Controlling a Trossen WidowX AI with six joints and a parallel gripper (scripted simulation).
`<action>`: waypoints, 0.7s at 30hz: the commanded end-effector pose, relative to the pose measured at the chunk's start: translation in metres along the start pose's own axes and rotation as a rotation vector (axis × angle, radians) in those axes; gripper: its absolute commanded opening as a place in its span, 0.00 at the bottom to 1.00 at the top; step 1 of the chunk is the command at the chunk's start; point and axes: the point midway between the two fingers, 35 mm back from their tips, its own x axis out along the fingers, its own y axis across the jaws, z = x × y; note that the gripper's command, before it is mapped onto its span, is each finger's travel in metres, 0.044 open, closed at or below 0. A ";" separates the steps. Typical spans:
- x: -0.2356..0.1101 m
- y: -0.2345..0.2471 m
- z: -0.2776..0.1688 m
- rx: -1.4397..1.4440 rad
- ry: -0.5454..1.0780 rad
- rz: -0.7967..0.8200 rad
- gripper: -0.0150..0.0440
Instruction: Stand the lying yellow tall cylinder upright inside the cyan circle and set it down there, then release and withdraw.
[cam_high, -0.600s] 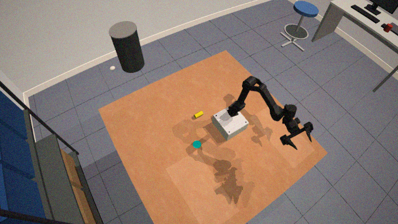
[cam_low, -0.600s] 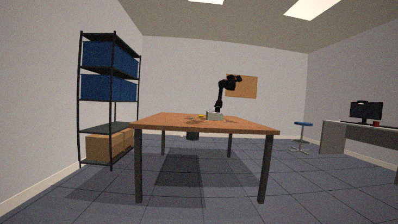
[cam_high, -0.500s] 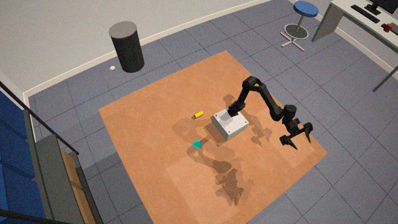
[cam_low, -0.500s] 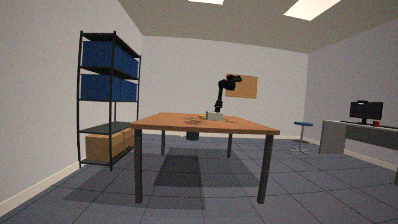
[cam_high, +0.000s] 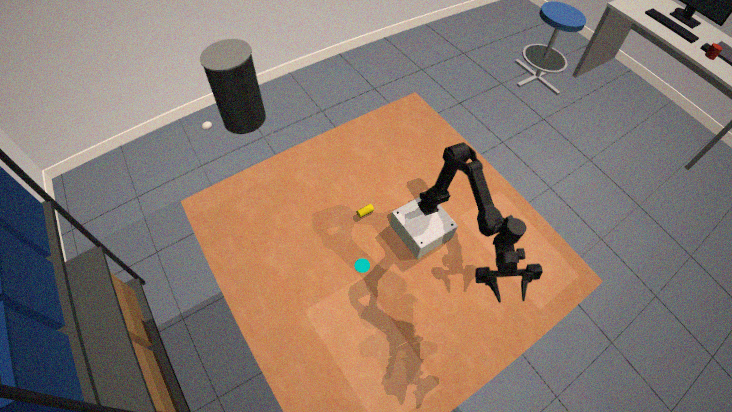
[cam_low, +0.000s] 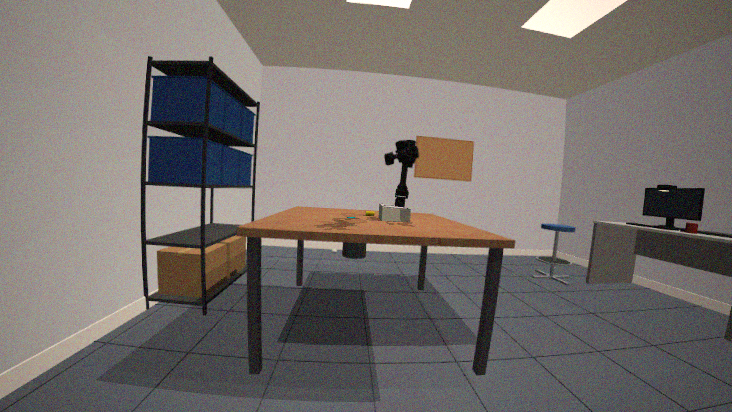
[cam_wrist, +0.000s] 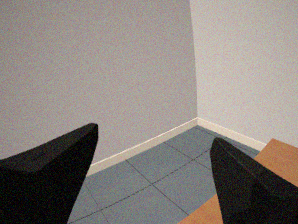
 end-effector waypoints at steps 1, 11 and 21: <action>0.011 -0.035 -0.004 -0.066 0.038 -0.069 0.78; 0.025 -0.147 -0.013 -0.222 0.179 -0.281 0.78; 0.008 -0.258 -0.021 -0.321 0.355 -0.480 0.78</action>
